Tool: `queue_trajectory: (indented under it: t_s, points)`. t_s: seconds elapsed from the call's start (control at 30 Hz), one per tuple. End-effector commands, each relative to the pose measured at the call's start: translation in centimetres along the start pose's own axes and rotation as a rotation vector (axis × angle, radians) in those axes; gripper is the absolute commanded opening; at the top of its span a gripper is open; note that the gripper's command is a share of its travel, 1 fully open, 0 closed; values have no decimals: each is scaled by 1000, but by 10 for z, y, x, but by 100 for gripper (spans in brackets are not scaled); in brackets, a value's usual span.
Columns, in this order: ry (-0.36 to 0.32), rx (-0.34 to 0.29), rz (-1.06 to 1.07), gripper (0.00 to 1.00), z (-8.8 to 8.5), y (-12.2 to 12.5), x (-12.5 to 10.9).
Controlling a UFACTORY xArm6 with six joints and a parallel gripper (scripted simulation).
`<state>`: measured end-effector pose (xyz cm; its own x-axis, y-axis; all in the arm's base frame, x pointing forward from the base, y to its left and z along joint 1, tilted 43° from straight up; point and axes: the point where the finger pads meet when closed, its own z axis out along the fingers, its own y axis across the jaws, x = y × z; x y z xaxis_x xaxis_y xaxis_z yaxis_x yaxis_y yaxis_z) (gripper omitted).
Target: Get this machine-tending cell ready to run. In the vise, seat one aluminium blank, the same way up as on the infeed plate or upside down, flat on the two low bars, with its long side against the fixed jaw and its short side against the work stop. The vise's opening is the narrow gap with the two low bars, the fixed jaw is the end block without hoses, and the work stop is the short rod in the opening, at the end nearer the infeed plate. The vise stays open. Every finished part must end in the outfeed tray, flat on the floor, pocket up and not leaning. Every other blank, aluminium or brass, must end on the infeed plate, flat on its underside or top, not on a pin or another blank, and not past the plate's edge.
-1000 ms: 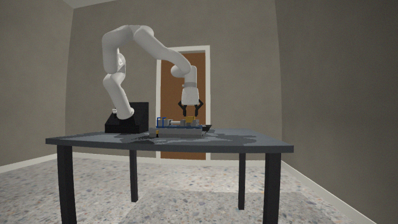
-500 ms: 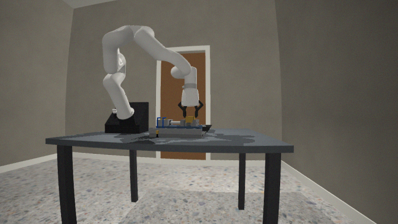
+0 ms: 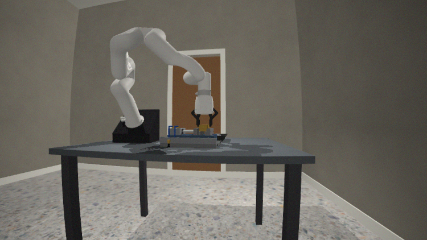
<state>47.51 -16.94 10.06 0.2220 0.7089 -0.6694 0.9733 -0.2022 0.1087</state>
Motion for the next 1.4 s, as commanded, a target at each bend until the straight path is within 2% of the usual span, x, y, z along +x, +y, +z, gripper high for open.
queue_trajectory:
  t_s: [0.0, 0.47, 0.5, 1.37]
  points:
    - [1, -3, 1, 69, -1, 1, 0]
    - [1, -3, 1, 69, -1, 1, 0]
    - [1, -3, 1, 0, -1, 1, 0]
    - [1, -3, 1, 0, -1, 1, 0]
